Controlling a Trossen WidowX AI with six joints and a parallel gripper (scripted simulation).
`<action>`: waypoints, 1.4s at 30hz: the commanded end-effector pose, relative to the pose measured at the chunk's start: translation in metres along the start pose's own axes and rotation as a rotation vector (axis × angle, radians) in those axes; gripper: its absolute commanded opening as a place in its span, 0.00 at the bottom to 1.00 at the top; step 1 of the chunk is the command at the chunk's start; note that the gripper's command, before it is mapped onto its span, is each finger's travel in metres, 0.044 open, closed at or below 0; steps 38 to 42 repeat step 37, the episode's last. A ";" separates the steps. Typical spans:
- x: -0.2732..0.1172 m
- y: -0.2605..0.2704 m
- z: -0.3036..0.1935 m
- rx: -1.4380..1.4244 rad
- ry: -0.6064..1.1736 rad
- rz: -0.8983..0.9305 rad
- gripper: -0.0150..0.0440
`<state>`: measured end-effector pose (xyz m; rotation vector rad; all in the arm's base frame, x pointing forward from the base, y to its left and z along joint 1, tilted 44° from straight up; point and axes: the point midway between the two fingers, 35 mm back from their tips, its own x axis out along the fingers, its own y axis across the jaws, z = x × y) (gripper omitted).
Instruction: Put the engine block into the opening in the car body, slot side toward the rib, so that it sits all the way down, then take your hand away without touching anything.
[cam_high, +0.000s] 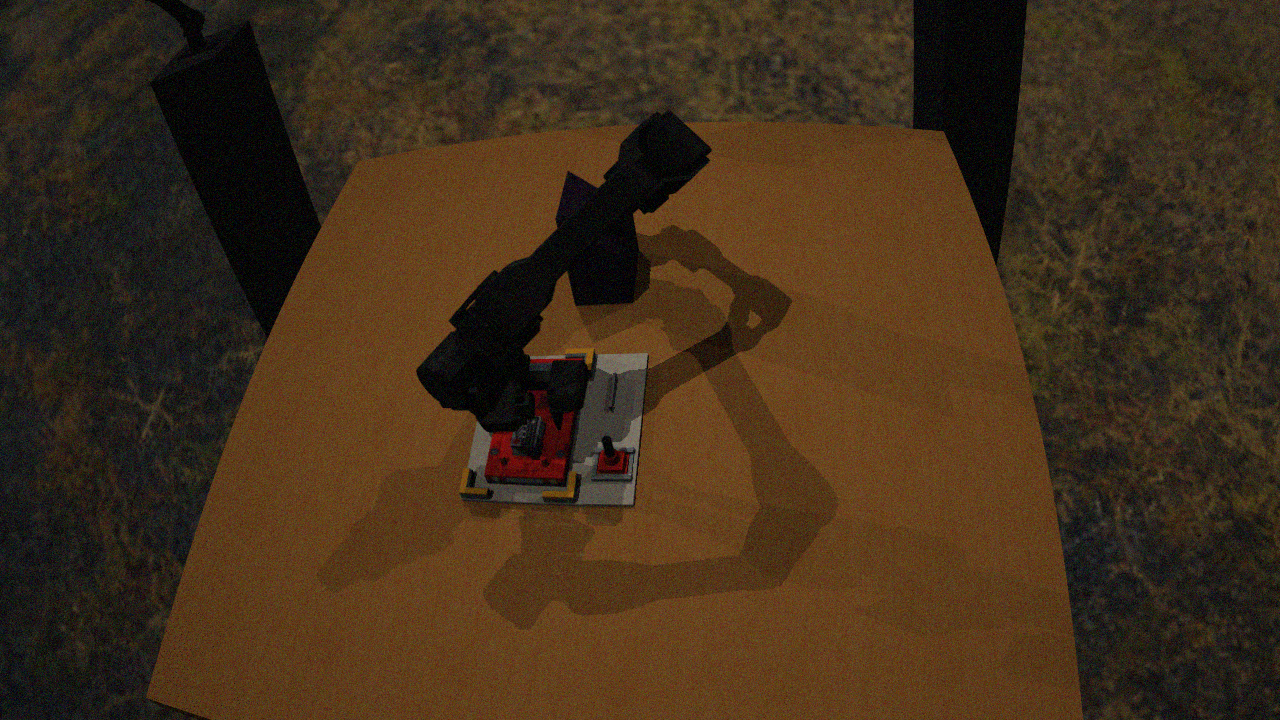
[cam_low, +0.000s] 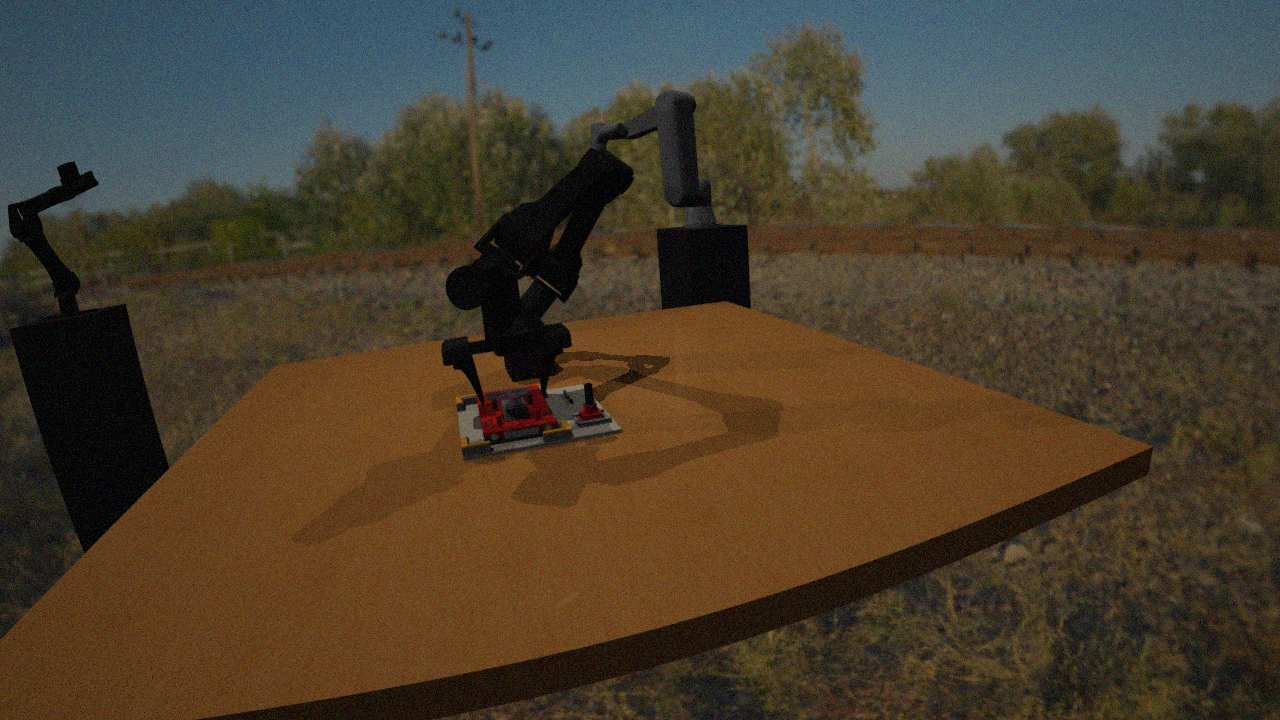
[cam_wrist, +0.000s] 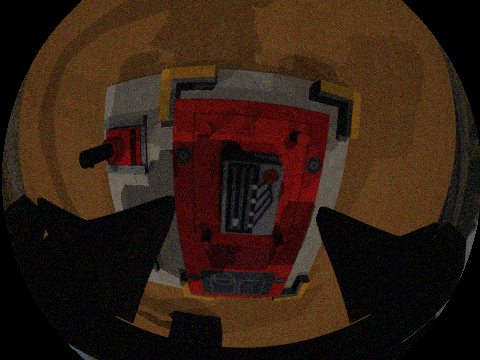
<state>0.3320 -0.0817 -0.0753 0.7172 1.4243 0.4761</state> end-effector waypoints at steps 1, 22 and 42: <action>-0.007 -0.001 0.002 -0.007 -0.006 -0.005 1.00; -0.007 -0.001 0.002 -0.007 -0.006 -0.005 0.25; -0.007 -0.001 0.002 -0.007 -0.005 -0.005 0.25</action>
